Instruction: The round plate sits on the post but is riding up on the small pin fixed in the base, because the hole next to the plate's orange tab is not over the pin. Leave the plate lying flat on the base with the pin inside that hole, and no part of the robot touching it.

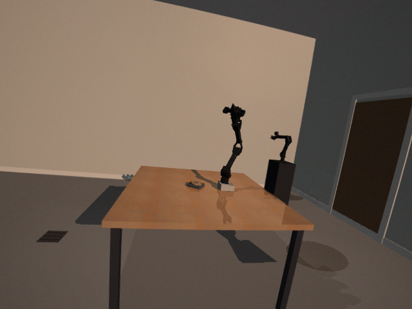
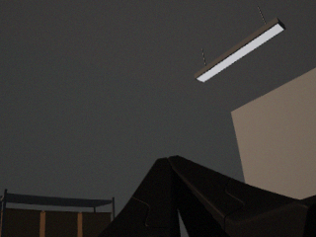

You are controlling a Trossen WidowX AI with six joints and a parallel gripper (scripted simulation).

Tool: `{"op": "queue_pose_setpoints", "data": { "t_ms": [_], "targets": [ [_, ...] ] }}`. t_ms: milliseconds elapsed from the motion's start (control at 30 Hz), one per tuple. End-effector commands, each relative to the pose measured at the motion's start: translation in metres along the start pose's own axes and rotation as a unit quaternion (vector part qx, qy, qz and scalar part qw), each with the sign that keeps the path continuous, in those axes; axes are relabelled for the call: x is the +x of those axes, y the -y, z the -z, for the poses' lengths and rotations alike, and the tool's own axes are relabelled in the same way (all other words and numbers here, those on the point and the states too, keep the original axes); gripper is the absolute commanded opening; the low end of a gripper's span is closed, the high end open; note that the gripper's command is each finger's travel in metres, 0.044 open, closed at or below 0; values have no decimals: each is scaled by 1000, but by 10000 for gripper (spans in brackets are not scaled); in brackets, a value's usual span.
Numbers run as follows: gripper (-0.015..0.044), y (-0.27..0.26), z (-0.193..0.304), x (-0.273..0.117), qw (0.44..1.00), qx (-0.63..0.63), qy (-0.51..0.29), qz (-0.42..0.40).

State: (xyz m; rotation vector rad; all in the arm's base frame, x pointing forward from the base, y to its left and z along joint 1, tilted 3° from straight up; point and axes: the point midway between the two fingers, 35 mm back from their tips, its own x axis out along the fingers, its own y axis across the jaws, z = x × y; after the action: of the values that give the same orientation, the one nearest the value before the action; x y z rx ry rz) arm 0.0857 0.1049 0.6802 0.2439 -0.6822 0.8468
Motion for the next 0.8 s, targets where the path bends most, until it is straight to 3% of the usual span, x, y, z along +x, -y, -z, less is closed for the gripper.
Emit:
{"op": "queue_pose_setpoints", "data": {
  "t_ms": [0,167,400,667,767],
  "targets": [
    [0,24,69,21,995,-3,-91,47],
    [0,67,160,25,970,-16,-213,117],
    [0,130,289,-3,901,-4,-386,197],
    [0,188,417,-91,768,46,-574,280],
    [0,207,463,-152,681,81,-655,317]
  ]
}}
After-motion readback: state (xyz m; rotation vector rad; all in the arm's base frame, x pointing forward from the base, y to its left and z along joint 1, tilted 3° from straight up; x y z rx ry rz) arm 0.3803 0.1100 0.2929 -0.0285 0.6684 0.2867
